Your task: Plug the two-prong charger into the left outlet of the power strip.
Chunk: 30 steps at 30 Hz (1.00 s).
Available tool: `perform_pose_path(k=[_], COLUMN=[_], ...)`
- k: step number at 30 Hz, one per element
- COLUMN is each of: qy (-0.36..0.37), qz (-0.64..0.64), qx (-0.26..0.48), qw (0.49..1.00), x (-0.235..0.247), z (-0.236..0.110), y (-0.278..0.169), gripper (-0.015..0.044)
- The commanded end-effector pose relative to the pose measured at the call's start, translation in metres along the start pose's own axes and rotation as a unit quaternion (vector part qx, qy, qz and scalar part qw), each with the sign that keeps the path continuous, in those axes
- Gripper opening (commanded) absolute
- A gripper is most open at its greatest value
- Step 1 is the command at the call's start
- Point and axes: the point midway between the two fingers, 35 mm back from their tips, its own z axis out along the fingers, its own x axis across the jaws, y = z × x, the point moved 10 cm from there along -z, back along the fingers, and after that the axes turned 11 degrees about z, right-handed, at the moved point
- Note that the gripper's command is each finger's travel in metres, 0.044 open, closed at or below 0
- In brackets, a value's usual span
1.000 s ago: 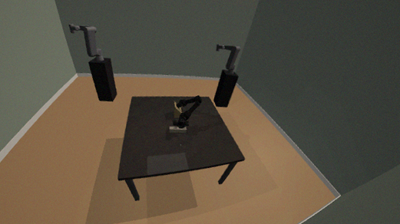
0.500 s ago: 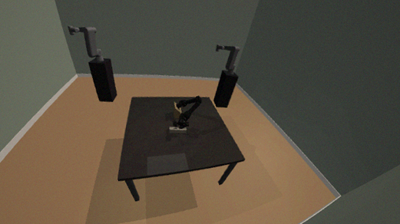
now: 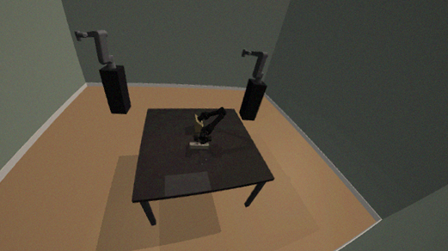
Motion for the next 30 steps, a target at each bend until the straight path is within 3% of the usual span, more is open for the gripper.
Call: perform_pose_path(k=[1, 30], qy=[0.001, 0.001], qz=[-0.002, -0.006], qx=[0.0, -0.004], qw=[1.0, 1.0], x=[-0.001, -0.004], z=[0.001, 0.002], y=[-0.003, -0.016], gripper=[0.044, 0.044])
